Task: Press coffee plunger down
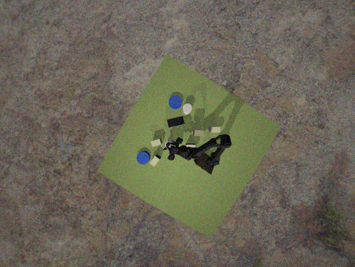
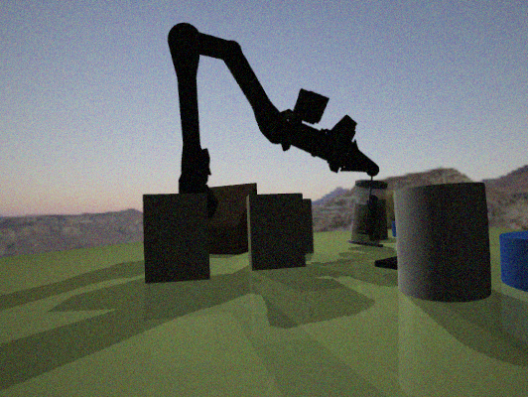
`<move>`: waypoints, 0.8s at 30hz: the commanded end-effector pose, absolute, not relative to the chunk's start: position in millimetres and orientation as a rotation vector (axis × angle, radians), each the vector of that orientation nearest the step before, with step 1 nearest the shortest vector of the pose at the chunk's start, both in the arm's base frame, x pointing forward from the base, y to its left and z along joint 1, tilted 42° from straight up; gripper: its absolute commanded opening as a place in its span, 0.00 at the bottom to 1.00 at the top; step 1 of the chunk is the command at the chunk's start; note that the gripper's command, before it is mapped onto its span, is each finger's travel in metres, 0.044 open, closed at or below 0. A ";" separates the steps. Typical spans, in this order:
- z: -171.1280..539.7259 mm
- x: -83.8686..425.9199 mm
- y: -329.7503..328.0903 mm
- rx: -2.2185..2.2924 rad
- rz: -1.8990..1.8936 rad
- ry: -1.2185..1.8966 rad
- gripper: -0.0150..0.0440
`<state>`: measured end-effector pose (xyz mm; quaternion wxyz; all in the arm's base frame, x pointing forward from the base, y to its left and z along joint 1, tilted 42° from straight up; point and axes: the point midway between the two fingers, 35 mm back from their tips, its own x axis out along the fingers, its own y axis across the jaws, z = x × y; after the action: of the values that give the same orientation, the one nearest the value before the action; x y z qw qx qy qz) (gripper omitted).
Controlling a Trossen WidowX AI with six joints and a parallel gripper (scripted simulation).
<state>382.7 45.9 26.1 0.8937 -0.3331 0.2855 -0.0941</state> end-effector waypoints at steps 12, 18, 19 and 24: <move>25.9 382.6 45.9 -0.691 -0.195 0.593 0.99; 34.6 381.2 54.4 -0.690 -0.194 0.598 1.00; 40.2 380.0 59.5 -0.689 -0.194 0.601 1.00; 83.7 364.3 90.5 -0.693 -0.194 0.611 1.00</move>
<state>371.5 70.3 50.5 0.8869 -0.3378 0.3018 -0.0908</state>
